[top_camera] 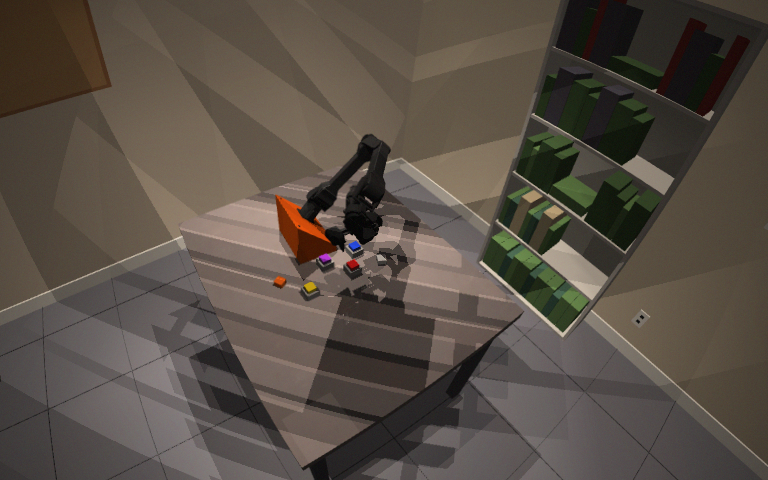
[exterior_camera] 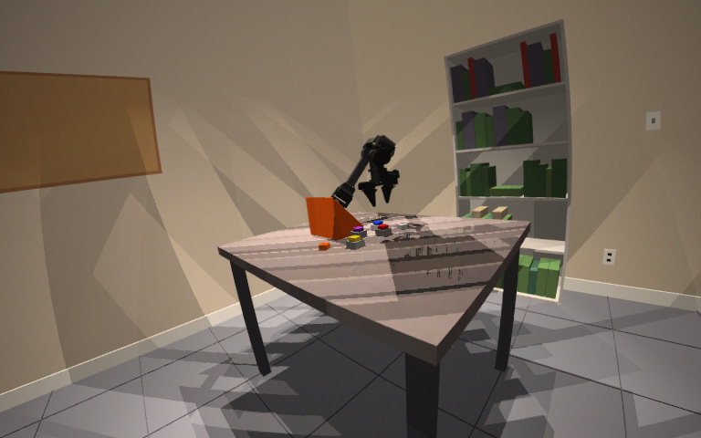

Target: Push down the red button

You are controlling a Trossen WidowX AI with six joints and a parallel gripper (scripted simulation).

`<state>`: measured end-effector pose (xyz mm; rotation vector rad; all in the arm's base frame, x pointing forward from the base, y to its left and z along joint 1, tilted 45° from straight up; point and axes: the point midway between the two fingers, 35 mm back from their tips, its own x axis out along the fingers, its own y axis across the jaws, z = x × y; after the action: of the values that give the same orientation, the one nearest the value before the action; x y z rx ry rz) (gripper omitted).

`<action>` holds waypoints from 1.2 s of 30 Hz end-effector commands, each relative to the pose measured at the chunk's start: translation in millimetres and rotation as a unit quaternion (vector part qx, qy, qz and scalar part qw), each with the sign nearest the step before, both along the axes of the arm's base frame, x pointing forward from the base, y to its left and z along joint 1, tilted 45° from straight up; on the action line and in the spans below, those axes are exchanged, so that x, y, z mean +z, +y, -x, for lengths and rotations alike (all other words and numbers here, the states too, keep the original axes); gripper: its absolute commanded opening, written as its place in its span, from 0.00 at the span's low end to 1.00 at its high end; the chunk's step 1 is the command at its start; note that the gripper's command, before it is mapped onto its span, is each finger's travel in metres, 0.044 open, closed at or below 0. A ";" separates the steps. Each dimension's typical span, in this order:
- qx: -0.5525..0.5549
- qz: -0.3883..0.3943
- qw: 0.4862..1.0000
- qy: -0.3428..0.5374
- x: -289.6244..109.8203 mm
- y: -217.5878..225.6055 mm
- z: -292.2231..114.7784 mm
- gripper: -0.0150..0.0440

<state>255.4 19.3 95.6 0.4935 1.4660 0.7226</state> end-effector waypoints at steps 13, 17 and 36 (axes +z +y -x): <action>0.009 0.001 1.000 0.002 -40.9 43.7 4.7 0.31; 0.009 0.001 1.000 0.002 -40.9 43.7 4.7 0.29; 0.008 0.001 1.000 0.002 -52.1 54.4 5.0 0.29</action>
<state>252.5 69.4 48.5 0.4704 1.4701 0.7353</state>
